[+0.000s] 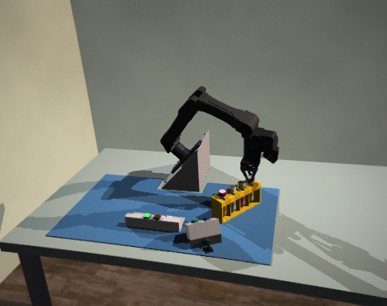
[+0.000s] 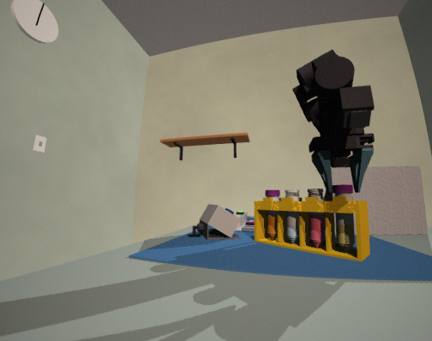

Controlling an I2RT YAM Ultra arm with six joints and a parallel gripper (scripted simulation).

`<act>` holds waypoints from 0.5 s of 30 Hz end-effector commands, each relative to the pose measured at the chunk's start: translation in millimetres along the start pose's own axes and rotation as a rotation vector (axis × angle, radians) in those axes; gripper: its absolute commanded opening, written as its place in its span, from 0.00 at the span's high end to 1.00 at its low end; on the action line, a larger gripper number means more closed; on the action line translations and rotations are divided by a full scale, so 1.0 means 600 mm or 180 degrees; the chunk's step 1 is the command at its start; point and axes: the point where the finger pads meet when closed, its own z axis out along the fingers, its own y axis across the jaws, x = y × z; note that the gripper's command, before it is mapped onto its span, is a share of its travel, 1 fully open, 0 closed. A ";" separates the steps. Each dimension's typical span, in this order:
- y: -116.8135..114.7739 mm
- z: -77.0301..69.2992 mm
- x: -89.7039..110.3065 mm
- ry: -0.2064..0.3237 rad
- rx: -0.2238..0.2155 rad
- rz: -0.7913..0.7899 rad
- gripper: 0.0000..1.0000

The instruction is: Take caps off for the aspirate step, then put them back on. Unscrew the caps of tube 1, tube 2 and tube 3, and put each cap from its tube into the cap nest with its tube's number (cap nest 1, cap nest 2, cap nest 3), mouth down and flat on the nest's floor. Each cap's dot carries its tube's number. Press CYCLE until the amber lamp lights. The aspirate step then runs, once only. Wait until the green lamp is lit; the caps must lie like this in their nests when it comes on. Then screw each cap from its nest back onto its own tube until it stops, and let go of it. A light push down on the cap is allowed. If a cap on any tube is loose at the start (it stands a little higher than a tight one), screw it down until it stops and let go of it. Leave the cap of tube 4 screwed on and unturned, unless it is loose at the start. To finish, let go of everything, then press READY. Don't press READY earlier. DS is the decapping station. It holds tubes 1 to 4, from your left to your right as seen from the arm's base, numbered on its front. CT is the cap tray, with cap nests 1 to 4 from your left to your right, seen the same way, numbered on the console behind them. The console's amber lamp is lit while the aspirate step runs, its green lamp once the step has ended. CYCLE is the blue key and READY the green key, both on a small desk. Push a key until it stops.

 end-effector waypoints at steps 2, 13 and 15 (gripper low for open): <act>-0.003 -0.012 -0.005 -0.0058 0.0027 -0.0474 0.51; -0.003 -0.012 -0.005 -0.0058 0.0027 -0.0474 1.00; -0.003 -0.012 -0.005 -0.0058 0.0027 -0.0474 1.00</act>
